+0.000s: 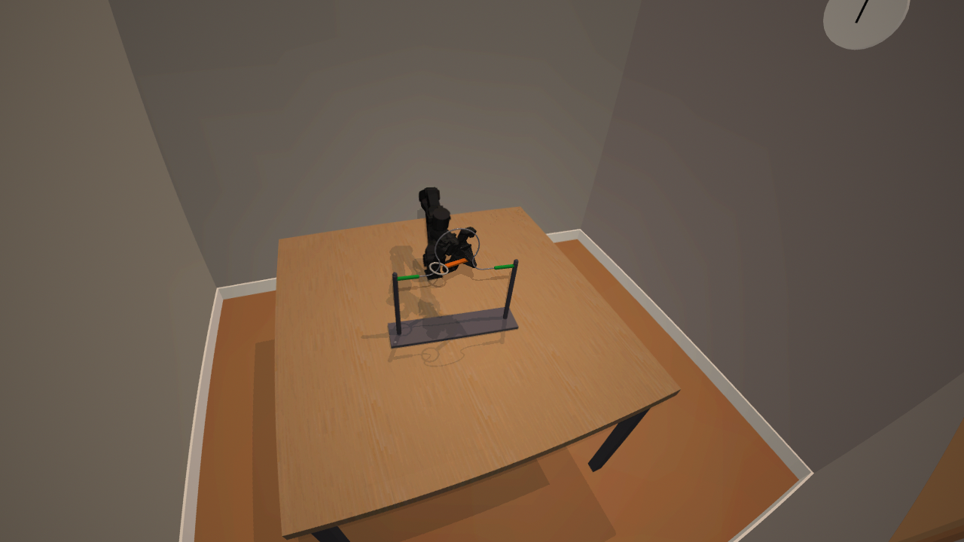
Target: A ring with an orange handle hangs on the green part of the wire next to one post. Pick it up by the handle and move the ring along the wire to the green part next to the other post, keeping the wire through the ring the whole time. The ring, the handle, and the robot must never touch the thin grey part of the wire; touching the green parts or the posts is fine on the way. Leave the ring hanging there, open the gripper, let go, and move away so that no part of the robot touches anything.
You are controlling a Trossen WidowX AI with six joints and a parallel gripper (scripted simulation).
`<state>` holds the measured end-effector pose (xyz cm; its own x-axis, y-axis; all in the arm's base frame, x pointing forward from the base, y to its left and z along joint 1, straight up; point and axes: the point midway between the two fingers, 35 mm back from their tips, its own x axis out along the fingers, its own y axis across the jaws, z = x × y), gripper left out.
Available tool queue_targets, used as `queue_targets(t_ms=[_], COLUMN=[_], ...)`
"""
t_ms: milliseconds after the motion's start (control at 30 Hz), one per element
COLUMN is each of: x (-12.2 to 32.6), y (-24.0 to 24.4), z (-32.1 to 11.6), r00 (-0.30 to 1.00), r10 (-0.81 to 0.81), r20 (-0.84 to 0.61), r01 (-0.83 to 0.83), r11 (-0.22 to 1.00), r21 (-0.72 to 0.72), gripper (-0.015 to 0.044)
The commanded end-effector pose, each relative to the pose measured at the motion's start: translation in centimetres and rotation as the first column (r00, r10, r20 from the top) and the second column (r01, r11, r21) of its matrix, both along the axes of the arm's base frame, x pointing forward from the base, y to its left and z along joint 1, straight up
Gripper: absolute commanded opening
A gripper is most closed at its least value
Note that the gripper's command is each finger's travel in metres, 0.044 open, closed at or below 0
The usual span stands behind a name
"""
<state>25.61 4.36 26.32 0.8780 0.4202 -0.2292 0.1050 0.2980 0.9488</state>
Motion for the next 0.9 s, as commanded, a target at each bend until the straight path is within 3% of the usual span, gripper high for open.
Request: queue_targets(t_ms=[0, 867], x=[0.0, 0.0], y=[0.2, 0.5], z=[1.0, 2.7], r00=[1.0, 1.0], r10=[0.004, -0.001], r20=[0.009, 0.003], r01=[-0.004, 0.0], r11=[1.0, 0.993], r21=[0.02, 0.12], gripper=[-0.015, -0.015])
